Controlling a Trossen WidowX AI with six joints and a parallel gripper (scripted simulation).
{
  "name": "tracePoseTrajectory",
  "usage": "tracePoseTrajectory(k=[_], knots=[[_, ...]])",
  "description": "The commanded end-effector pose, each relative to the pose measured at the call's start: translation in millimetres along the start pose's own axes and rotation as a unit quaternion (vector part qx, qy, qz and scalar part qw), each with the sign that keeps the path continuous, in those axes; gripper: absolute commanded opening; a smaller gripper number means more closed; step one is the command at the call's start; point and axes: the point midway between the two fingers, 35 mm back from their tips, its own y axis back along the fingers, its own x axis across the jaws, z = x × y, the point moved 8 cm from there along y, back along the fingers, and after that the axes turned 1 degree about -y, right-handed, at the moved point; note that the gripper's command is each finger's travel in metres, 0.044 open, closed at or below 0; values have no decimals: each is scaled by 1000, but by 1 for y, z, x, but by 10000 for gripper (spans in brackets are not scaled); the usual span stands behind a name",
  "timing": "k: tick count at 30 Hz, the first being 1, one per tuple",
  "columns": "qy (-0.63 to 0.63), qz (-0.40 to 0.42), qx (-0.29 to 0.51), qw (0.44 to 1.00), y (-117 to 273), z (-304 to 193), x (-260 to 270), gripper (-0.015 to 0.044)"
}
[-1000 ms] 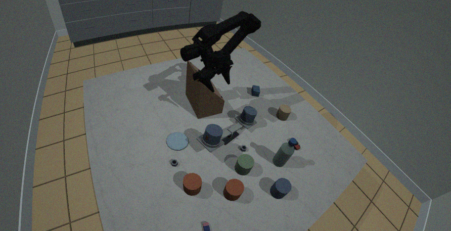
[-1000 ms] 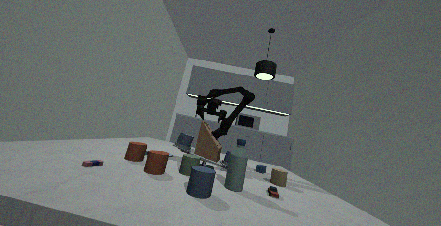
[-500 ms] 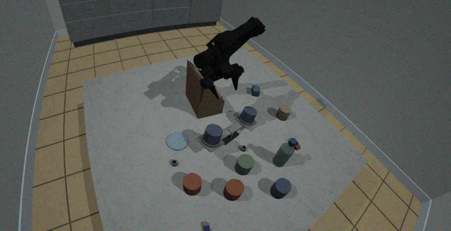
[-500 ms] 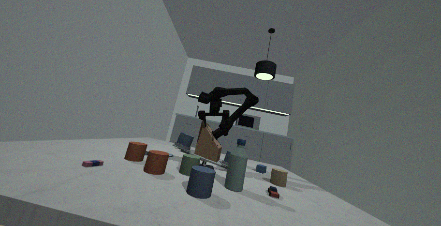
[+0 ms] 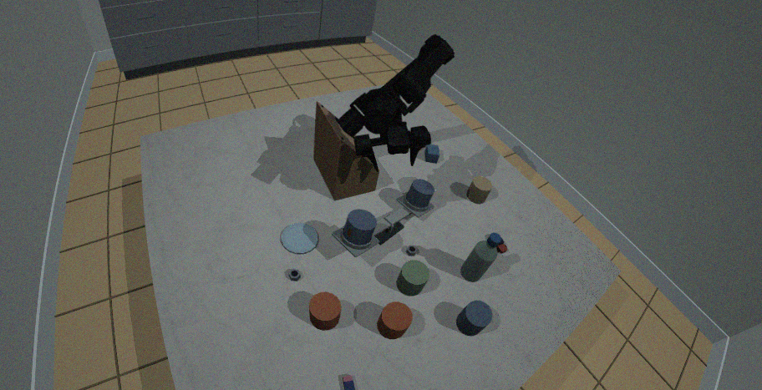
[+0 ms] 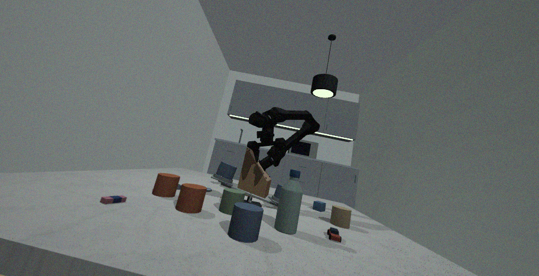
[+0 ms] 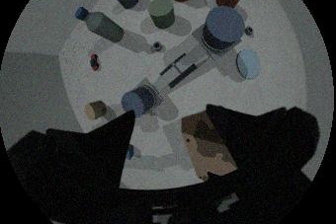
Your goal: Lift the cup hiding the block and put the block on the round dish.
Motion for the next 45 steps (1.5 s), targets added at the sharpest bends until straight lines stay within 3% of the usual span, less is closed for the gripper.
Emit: tracePoseTrajectory(k=[1,13,26,45], knots=[[-55,-20,14,998,-8,4,13,440],[-240,-84,39,966,-41,6,59,440],[-426,-142,27,893,-79,-10,114,440],[-434,-144,25,889,-105,-14,111,440]])
